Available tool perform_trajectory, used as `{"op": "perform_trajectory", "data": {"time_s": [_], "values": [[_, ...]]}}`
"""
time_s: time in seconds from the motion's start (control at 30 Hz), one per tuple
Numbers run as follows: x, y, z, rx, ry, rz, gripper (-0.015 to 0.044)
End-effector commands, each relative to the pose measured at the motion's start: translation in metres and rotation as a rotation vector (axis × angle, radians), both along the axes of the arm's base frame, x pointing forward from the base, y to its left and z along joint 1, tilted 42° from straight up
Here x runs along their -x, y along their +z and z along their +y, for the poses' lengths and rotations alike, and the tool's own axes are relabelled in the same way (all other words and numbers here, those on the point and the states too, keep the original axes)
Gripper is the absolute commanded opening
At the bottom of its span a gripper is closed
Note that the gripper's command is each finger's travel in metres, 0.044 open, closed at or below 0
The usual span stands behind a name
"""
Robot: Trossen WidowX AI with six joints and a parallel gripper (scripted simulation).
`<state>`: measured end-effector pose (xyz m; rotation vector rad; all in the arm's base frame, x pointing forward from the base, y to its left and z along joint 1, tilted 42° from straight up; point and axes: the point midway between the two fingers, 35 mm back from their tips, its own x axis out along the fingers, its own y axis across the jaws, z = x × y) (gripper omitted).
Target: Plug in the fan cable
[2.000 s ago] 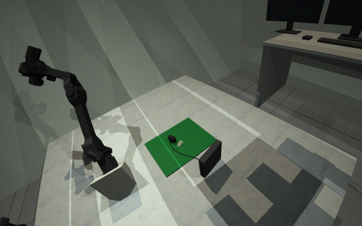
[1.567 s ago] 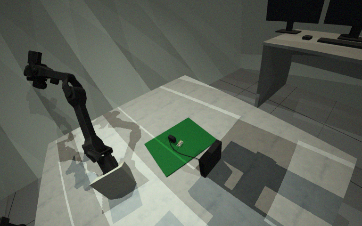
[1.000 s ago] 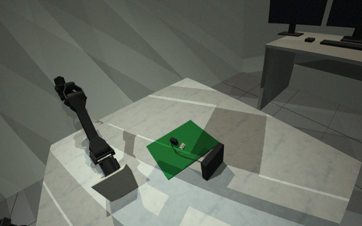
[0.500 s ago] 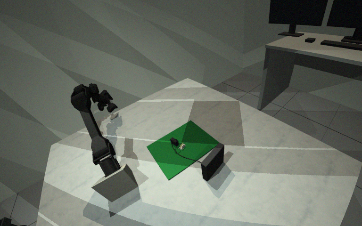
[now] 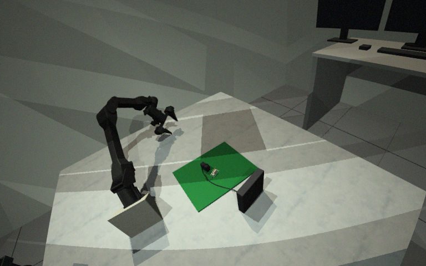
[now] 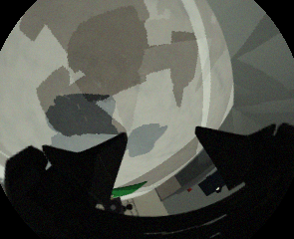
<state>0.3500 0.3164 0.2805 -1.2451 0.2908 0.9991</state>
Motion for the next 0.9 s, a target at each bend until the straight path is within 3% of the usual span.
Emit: {"op": "perform_trajectory", "data": {"time_s": [0.0, 0.37, 0.63, 0.87], "values": [[-0.024, -0.038, -0.04, -0.043, -0.177, 0.205, 0.044], [-0.041, -0.145, -0.19, -0.289, -0.937, 0.928, 0.044], [-0.009, -0.196, -0.299, -0.619, -1.688, 1.551, 0.044], [0.031, -0.213, -0.375, -0.987, -2.324, 2.176, 0.044]]}}
